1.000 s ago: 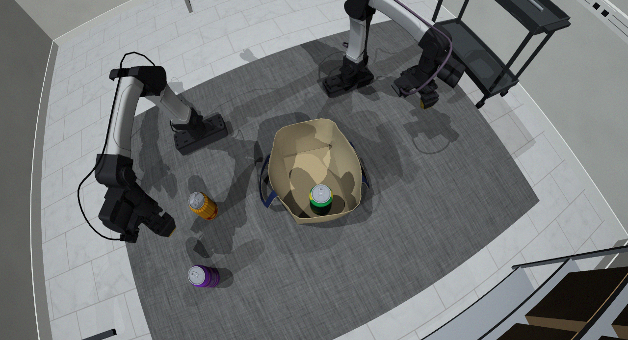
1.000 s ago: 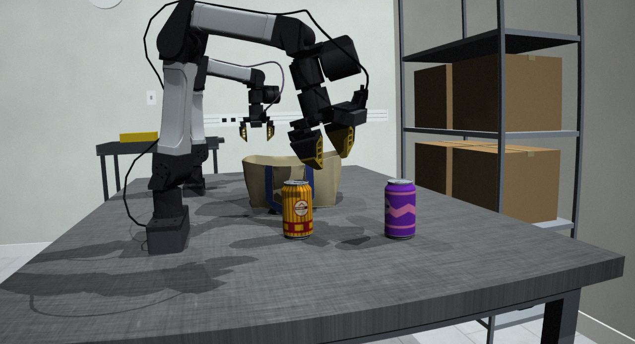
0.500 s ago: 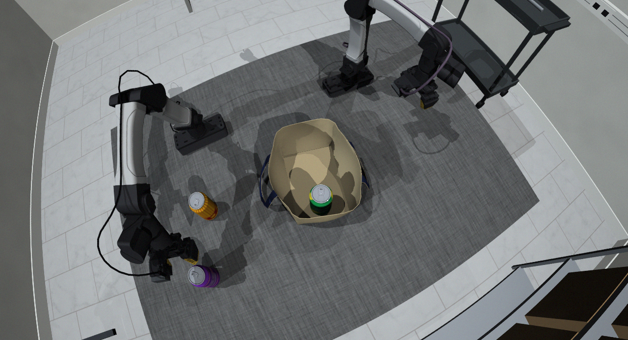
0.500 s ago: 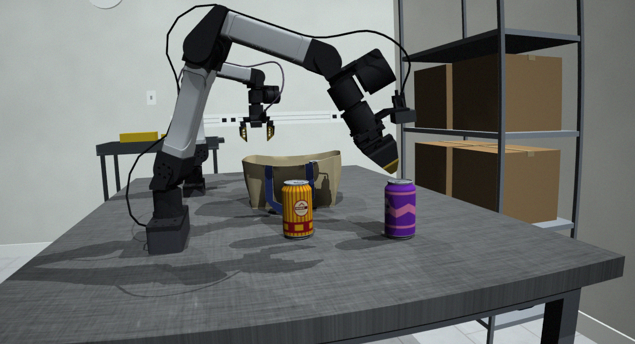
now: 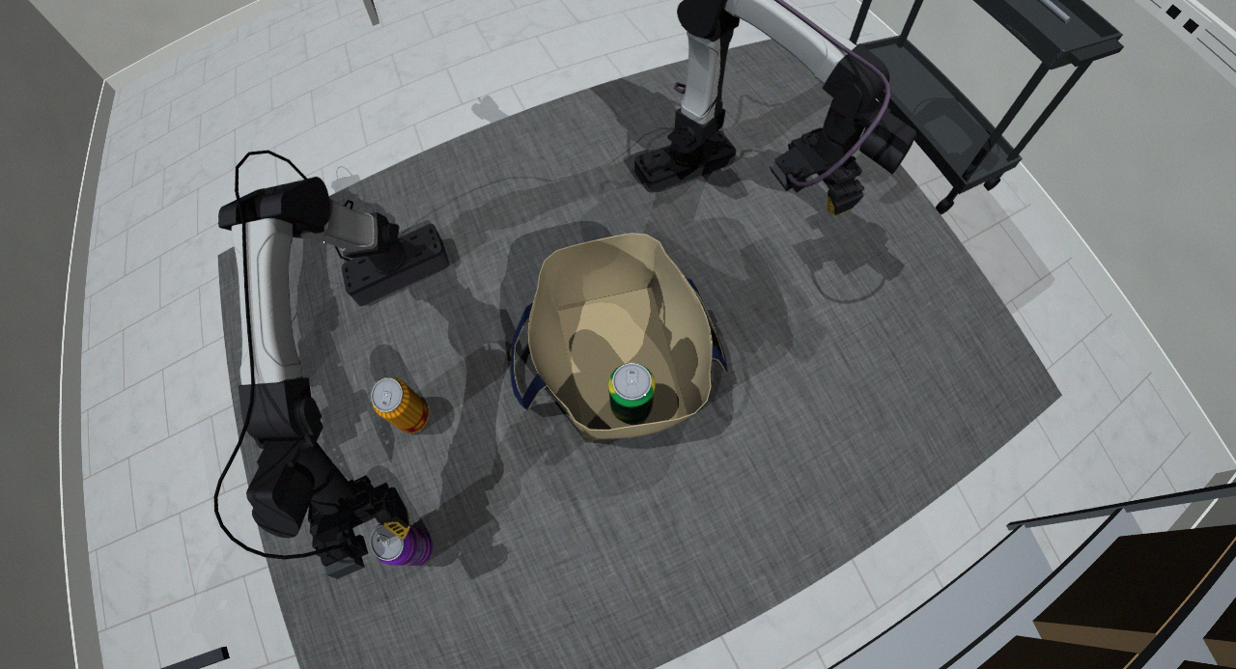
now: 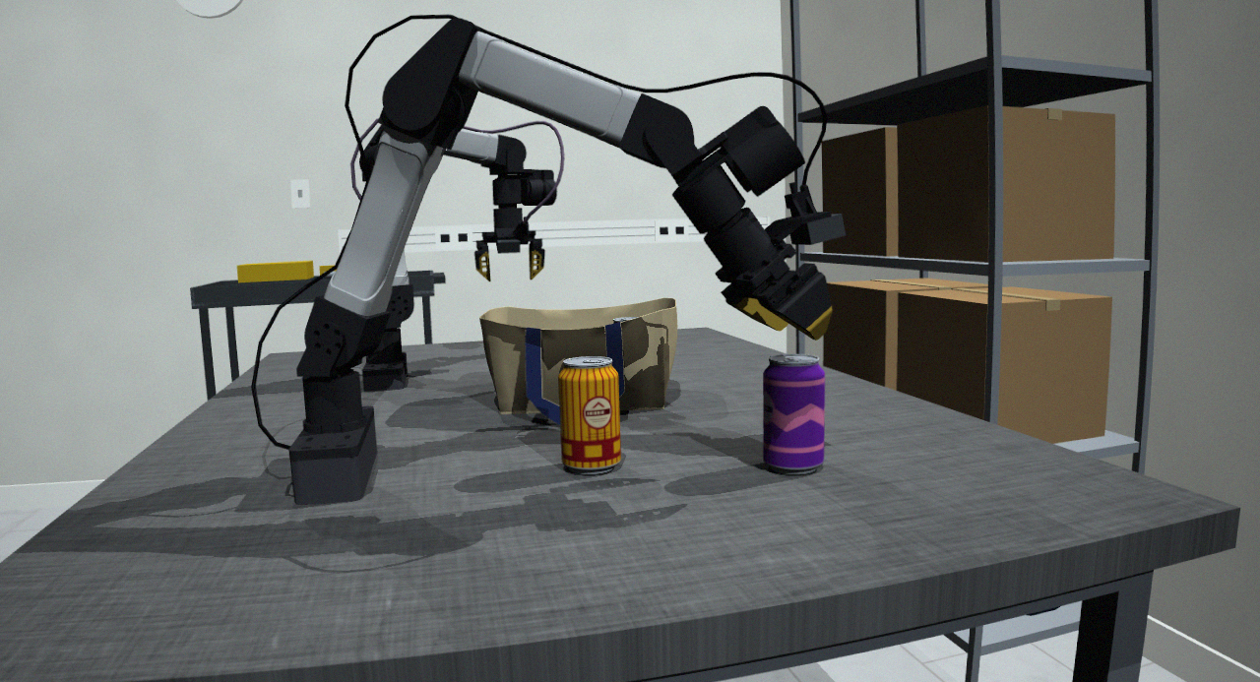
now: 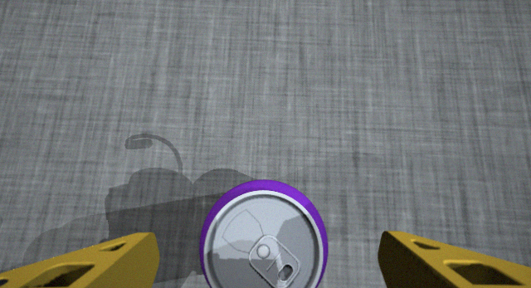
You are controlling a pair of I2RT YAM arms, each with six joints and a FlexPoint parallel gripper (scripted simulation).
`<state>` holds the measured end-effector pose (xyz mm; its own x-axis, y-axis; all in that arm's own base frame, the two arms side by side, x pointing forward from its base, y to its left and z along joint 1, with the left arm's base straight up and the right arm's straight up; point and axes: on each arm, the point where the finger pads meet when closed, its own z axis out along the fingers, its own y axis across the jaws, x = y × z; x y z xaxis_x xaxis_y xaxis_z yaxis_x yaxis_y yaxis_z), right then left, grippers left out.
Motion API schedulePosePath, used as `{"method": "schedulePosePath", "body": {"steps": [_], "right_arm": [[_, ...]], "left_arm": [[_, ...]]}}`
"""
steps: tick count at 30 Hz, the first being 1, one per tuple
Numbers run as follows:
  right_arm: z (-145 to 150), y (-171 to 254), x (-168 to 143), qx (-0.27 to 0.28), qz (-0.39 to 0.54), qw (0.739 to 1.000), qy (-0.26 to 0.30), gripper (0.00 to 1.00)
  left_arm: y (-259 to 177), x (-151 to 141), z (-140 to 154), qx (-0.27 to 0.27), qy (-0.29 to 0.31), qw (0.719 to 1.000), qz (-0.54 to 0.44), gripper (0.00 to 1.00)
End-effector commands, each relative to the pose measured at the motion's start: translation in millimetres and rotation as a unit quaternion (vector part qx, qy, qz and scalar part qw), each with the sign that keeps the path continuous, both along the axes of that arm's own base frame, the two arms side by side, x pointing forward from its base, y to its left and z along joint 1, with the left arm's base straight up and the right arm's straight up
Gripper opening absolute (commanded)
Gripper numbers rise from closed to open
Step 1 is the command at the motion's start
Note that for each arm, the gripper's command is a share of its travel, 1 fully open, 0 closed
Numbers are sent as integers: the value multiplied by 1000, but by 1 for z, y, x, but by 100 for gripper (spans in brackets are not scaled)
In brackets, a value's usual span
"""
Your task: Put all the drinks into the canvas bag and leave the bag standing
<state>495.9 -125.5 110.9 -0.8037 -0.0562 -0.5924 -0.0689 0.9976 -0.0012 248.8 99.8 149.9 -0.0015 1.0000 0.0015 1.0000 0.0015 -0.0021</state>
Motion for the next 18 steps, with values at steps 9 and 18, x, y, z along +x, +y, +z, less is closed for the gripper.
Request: {"method": "schedulePosePath", "body": {"steps": [9, 18], "right_arm": [[-20, -7, 5, -6, -9, 1000, -8, 84], [-30, -1, 5, -6, -4, 1000, -7, 84]], "left_arm": [[0, 6, 2, 6, -8, 1000, 0, 86], [0, 6, 2, 6, -8, 1000, 0, 86]]}}
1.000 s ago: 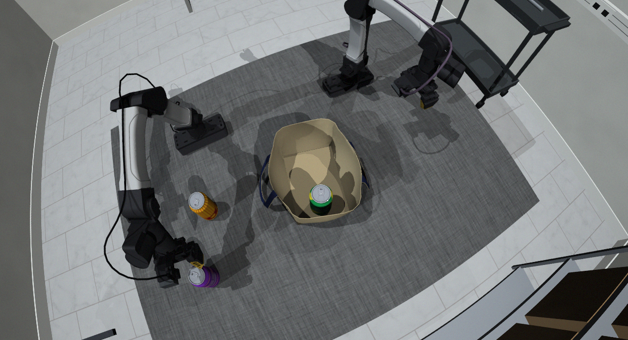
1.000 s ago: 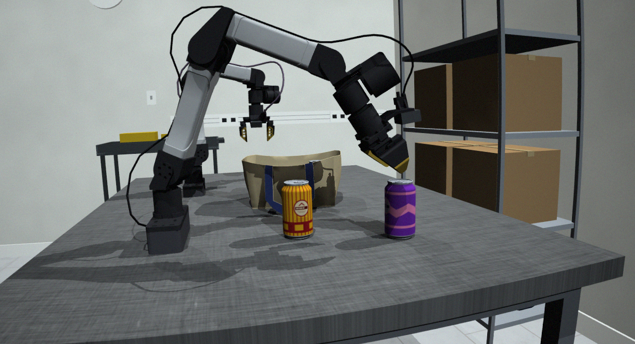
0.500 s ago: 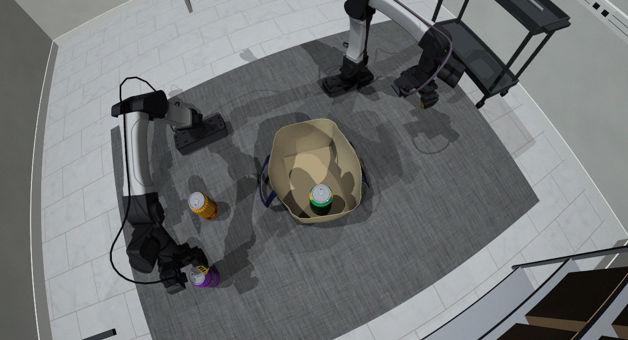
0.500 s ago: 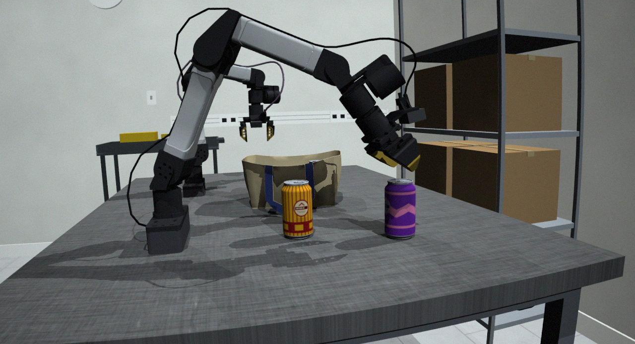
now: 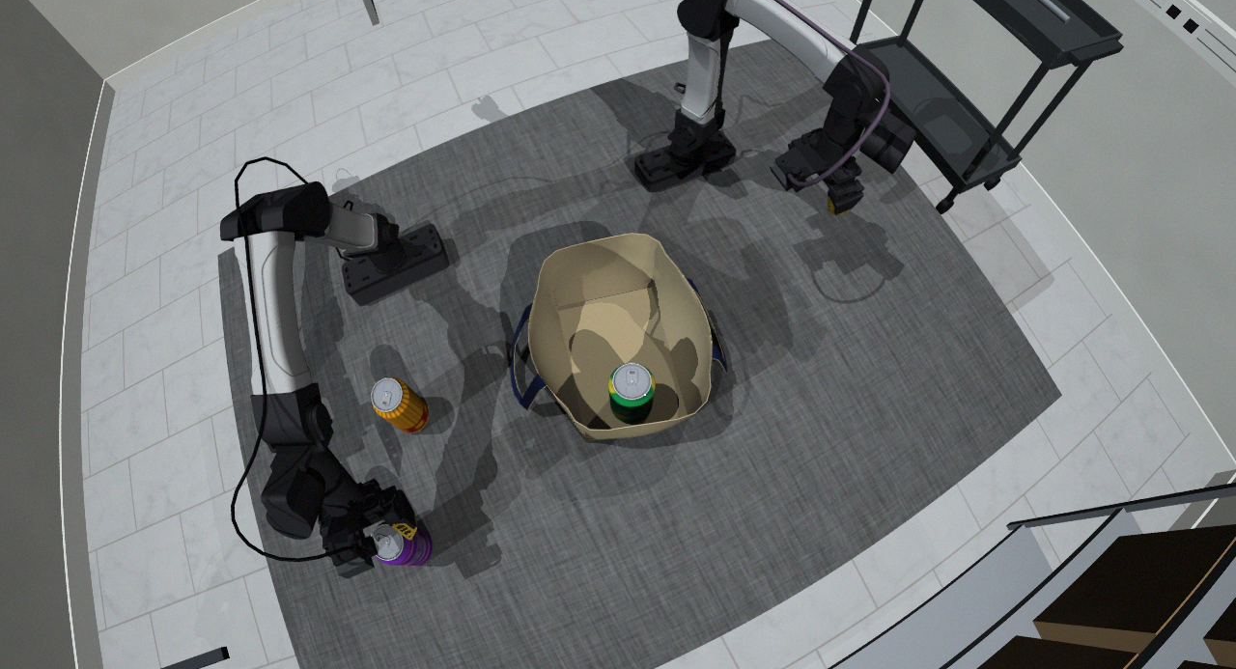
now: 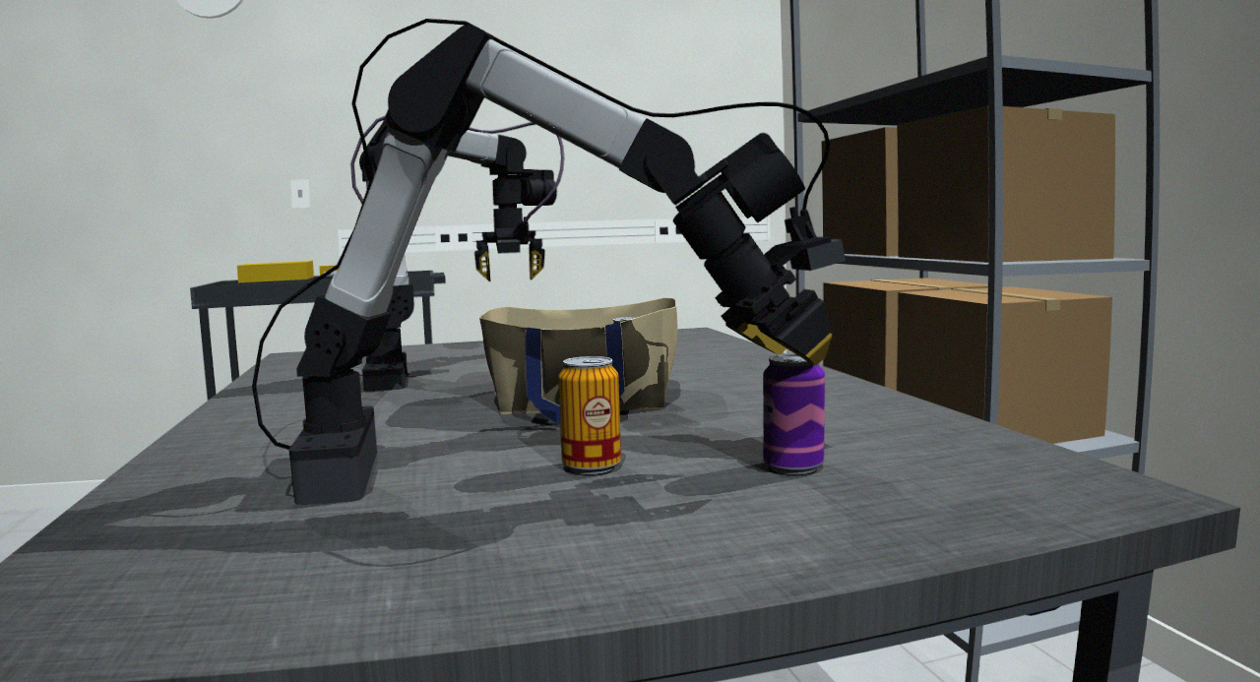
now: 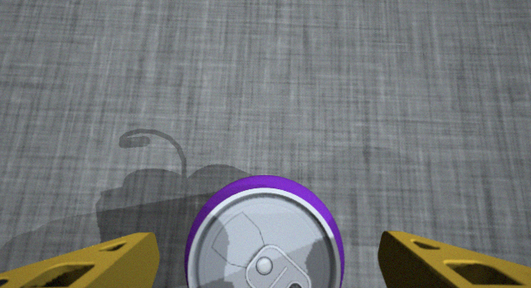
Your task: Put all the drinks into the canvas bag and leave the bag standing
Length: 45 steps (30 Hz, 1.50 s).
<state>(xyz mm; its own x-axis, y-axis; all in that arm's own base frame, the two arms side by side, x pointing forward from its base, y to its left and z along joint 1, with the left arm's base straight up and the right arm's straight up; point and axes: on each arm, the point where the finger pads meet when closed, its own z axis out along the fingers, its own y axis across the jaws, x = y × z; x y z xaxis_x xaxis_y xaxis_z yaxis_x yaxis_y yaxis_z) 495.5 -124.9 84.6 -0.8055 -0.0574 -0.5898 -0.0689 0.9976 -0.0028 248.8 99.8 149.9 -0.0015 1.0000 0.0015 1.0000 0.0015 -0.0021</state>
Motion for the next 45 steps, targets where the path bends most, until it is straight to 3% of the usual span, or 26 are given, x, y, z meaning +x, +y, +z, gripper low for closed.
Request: {"method": "schedulePosePath", "body": {"steps": [1, 3, 5, 13, 15, 20, 22, 30, 31, 32, 35, 36, 41, 45], "right_arm": [[4, -1, 7, -9, -4, 1000, -18, 84], [8, -1, 10, -11, -3, 1000, -26, 84], [-15, -3, 5, -5, -6, 1000, -7, 84], [-4, -4, 8, -11, -6, 1000, -22, 84], [-31, 0, 4, -5, -4, 1000, -2, 84], [-15, 0, 10, -13, -3, 1000, -26, 84], [-42, 1, 4, -6, -4, 1000, -4, 84], [-26, -2, 9, -12, -5, 1000, -23, 84], [-49, 0, 3, -7, -4, 1000, -6, 84], [-51, 1, 3, -4, -5, 1000, 3, 84], [-18, -1, 13, -14, -2, 999, -34, 84], [-17, -1, 15, -15, -2, 999, -36, 74], [-17, -1, 15, -15, -2, 999, -36, 74], [-17, -1, 15, -13, -1, 999, -37, 68]], "left_arm": [[0, 6, 2, 6, -8, 1000, 0, 86], [0, 6, 2, 6, -8, 1000, 0, 86], [0, 6, 2, 6, -8, 1000, 0, 86], [0, 6, 2, 6, -8, 1000, 0, 86], [0, 6, 2, 6, -8, 1000, 0, 86], [0, 6, 2, 6, -8, 1000, 0, 86], [0, 6, 2, 6, -8, 1000, 0, 86], [0, 6, 2, 6, -8, 1000, 0, 86], [0, 6, 2, 6, -8, 1000, 0, 86], [0, 6, 2, 6, -8, 1000, 0, 86], [0, 6, 2, 6, -8, 1000, 0, 86], [0, 6, 2, 6, -8, 1000, 0, 86], [0, 6, 2, 6, -8, 1000, 0, 86], [0, 6, 2, 6, -8, 1000, 0, 86]]}}
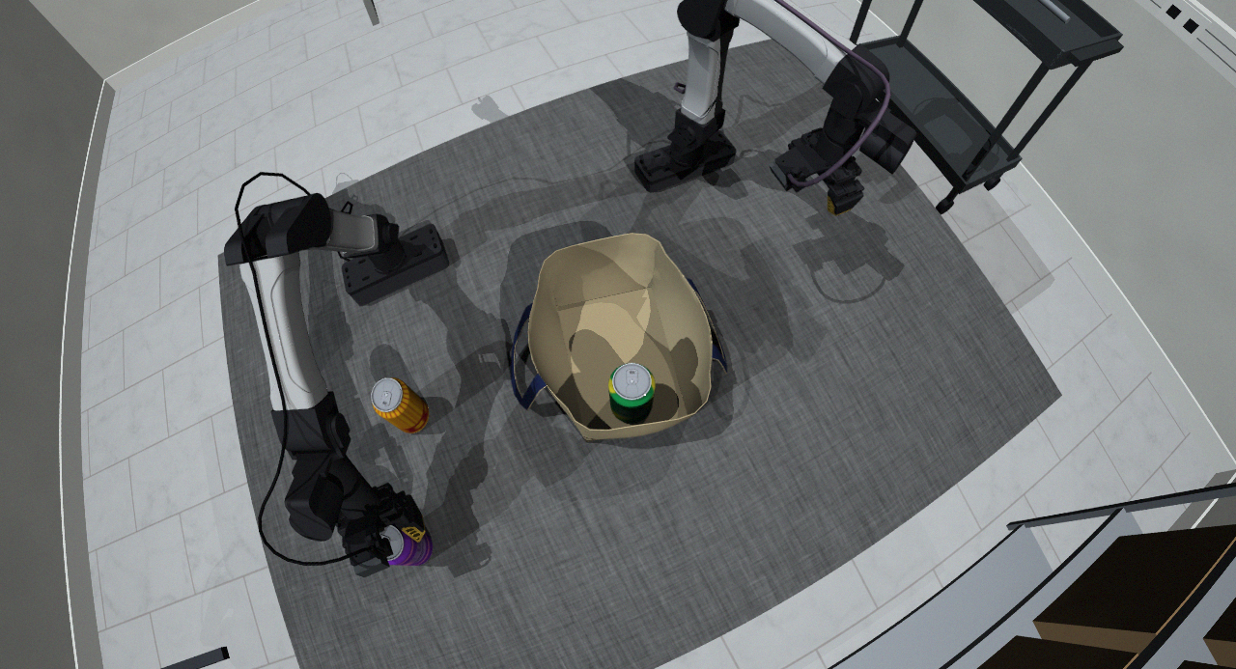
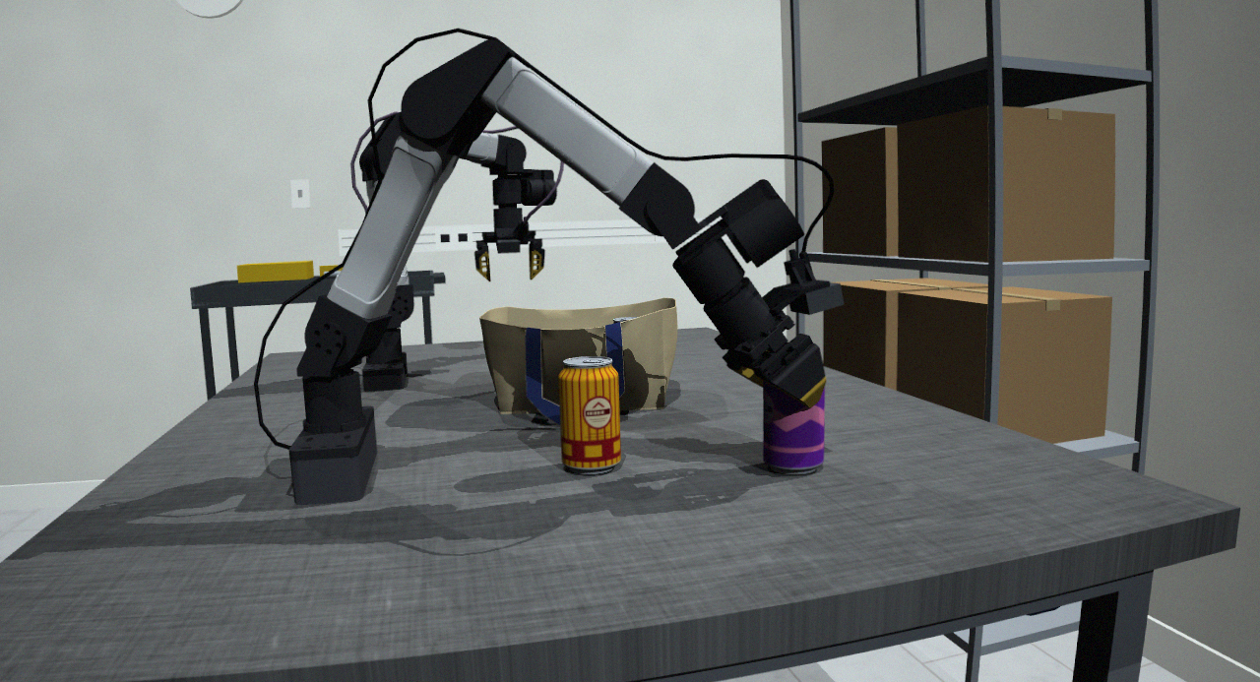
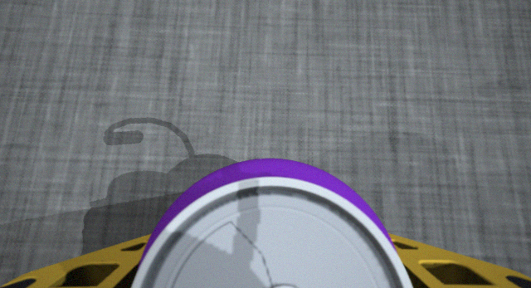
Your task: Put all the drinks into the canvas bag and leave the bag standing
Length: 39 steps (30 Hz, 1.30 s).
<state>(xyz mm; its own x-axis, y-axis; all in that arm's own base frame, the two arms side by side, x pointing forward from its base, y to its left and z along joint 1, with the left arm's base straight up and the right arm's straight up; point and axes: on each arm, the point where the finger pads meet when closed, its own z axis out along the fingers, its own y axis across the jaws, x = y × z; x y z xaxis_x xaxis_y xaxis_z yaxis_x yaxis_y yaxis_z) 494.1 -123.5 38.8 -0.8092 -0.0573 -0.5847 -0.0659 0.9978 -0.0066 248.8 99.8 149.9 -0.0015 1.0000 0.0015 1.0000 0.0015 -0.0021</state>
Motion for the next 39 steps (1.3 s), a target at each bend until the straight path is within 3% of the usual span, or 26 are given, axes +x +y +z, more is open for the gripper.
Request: {"method": "schedulePosePath", "body": {"steps": [1, 19, 31, 34, 39], "right_arm": [[29, -2, 16, -11, 1, 999, -40, 68], [40, 1, 9, -7, 2, 1000, -29, 67], [96, 0, 13, -1, 2, 1000, -22, 67], [108, -4, 26, -13, 4, 998, -61, 67], [117, -4, 26, -18, 6, 997, -71, 67]], "left_arm": [[0, 6, 2, 6, -8, 1000, 0, 86], [0, 6, 2, 6, -8, 1000, 0, 86], [0, 6, 2, 6, -8, 1000, 0, 86], [0, 6, 2, 6, -8, 1000, 0, 86], [0, 6, 2, 6, -8, 1000, 0, 86]]}}
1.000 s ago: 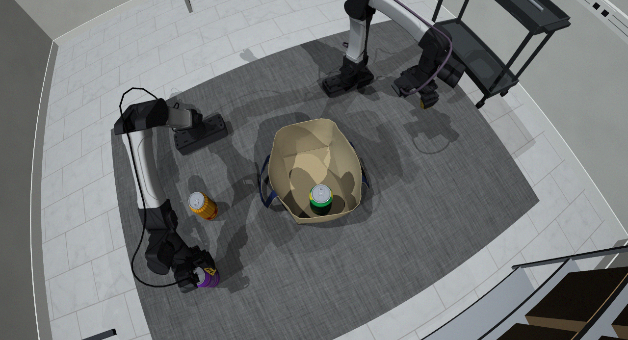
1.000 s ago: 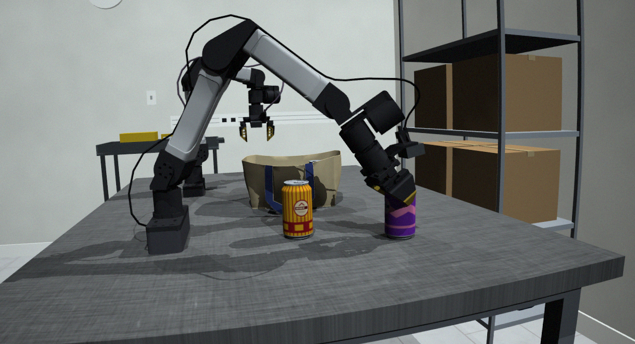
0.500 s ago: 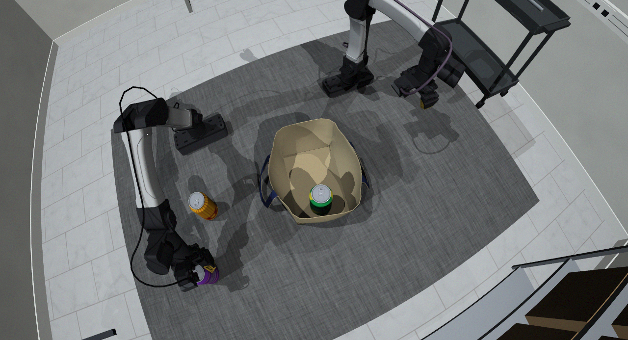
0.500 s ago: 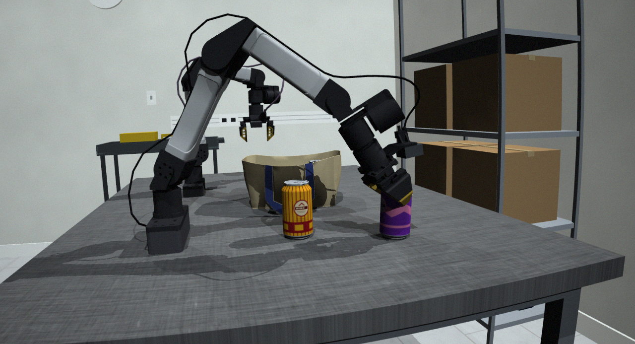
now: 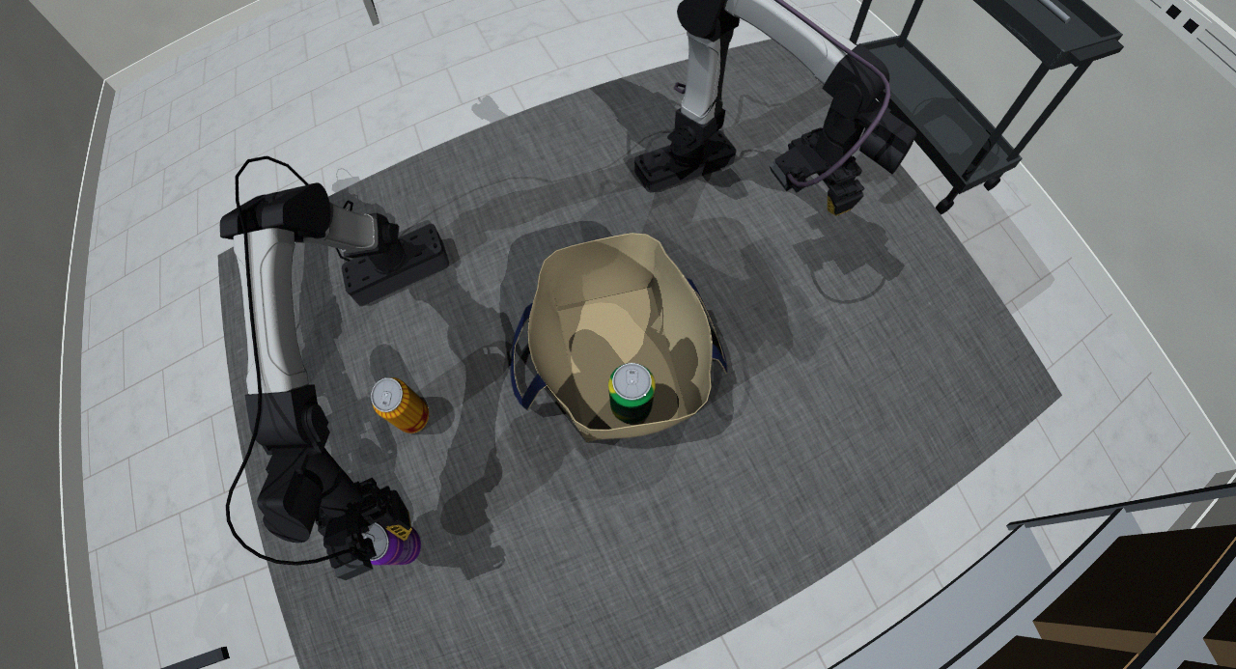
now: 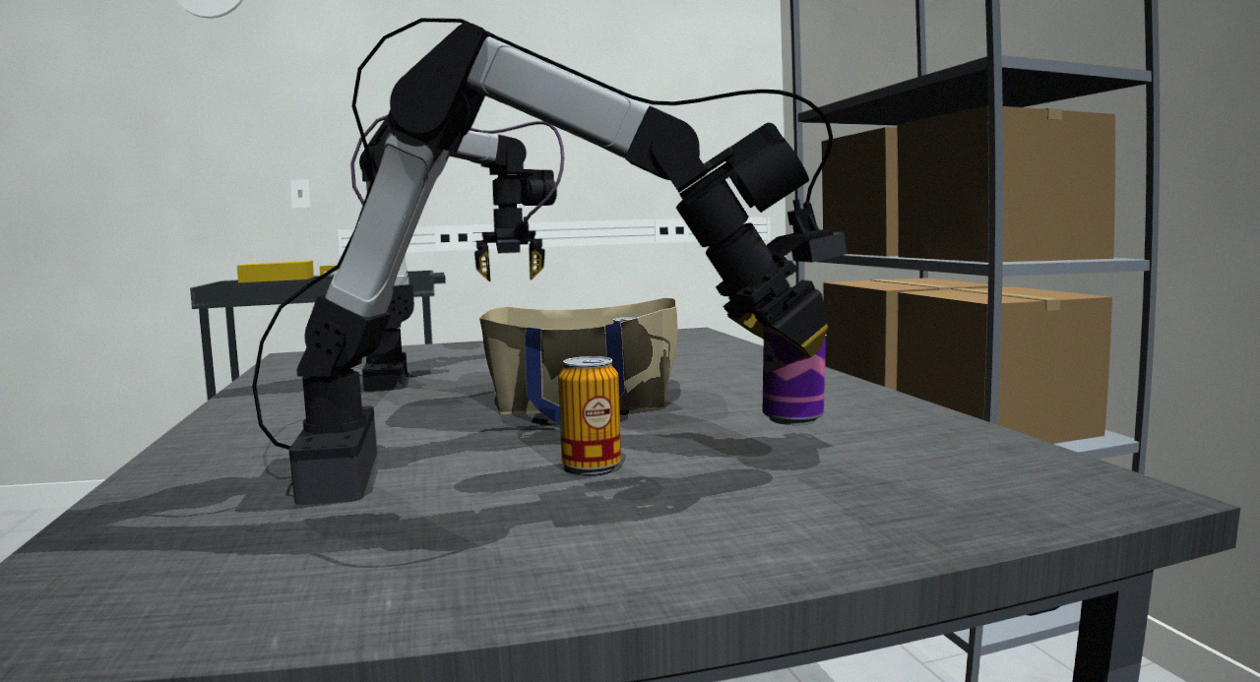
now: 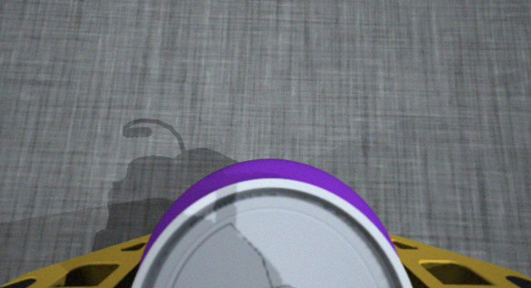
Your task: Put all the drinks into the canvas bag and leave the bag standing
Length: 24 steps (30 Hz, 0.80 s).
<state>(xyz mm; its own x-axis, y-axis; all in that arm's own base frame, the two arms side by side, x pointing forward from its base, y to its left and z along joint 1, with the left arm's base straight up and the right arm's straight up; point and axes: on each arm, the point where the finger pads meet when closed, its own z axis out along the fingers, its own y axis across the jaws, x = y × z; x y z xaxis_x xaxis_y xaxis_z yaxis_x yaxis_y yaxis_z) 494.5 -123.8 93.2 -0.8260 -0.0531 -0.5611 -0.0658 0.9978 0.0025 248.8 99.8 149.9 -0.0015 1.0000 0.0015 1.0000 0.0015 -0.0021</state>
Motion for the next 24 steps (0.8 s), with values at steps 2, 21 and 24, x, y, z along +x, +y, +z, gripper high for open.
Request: {"method": "schedulePosePath", "body": {"steps": [2, 21, 24], "right_arm": [[67, -3, 24, -22, 6, 996, -87, 67], [98, 1, 15, -21, 9, 996, -82, 67], [106, 1, 15, -23, 9, 996, -88, 67]], "left_arm": [[0, 6, 2, 6, -8, 1000, 0, 86], [0, 6, 2, 6, -8, 1000, 0, 86], [0, 6, 2, 6, -8, 1000, 0, 86]]}}
